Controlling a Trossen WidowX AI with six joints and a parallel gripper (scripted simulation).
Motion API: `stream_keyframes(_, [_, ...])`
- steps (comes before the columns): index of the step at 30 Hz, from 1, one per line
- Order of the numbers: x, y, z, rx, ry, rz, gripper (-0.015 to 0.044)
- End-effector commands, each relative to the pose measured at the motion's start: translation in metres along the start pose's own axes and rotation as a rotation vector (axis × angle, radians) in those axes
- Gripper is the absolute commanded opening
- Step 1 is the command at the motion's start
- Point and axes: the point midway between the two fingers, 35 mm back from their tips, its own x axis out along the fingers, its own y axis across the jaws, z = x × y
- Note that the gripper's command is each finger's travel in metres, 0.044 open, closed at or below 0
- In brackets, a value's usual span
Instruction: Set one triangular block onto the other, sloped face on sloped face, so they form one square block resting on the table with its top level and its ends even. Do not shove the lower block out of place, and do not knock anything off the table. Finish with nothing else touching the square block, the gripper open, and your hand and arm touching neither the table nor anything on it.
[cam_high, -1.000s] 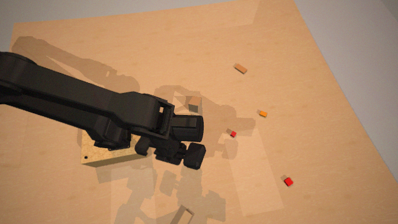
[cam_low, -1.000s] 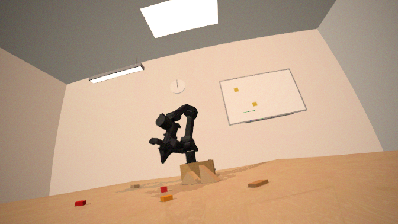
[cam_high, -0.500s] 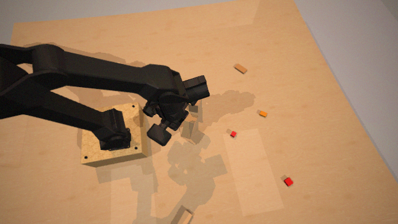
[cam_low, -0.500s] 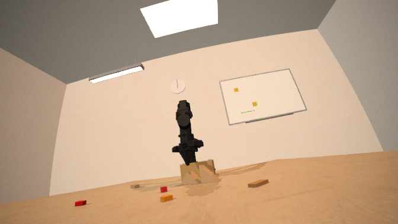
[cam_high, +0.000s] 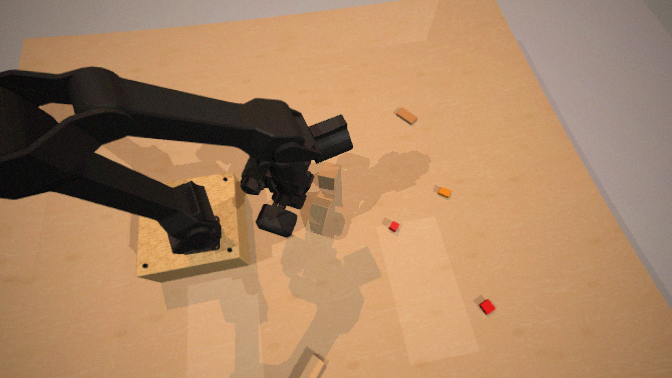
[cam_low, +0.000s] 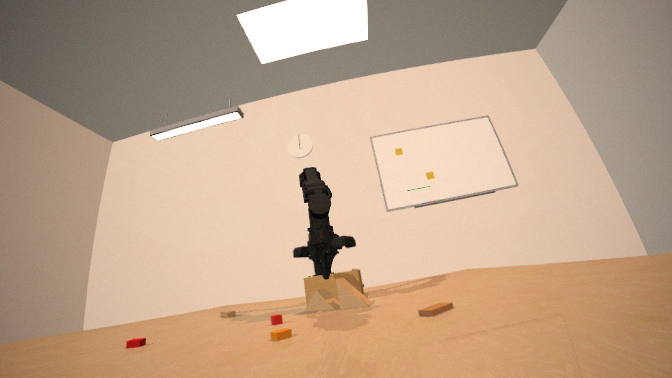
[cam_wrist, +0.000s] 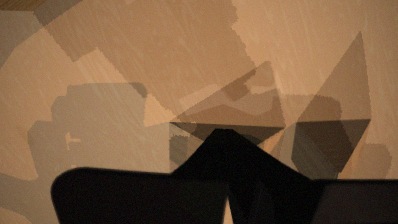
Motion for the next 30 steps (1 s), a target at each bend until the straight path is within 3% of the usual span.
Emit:
stream_keyframes(1, [0.006, -0.001, 0.001, -0.008, -0.005, -0.003, 0.0])
stream_keyframes(30, [0.052, -0.001, 0.001, -0.008, -0.005, -0.003, 0.0])
